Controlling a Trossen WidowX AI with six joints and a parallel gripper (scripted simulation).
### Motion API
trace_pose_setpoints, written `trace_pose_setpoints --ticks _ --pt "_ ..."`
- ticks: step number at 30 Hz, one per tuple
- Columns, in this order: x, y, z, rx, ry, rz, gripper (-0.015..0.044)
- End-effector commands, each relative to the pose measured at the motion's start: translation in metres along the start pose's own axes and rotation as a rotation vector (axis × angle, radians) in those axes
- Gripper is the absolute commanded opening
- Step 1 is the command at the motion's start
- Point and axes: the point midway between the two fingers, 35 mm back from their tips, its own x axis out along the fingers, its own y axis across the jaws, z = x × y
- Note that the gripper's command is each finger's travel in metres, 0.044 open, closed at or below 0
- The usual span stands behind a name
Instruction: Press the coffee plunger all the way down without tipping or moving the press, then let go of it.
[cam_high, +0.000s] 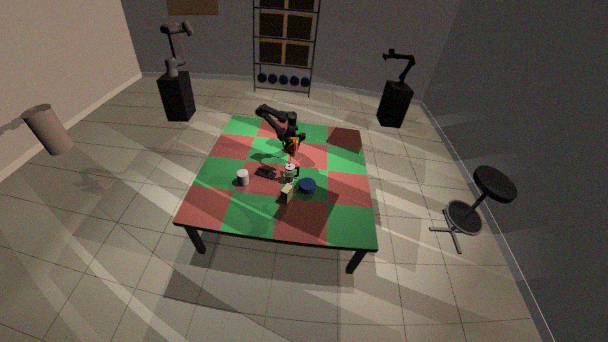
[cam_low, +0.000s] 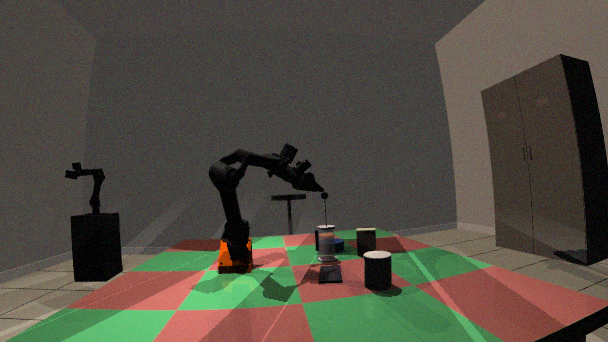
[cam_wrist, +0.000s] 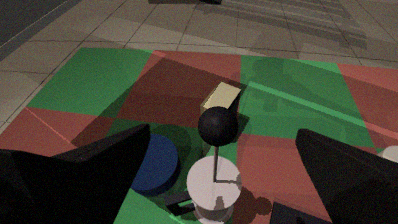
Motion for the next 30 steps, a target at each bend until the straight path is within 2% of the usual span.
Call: trace_pose_setpoints --ticks 1,17,29,30 --pt "0.009 0.002 -0.003 -0.009 0.005 0.004 0.044" --pt "0.032 0.001 -0.004 -0.009 0.002 0.001 0.044" --pt "0.032 0.001 -0.004 -0.009 0.002 0.001 0.0125" --pt "0.032 0.001 -0.004 -0.009 0.002 0.001 0.0119"
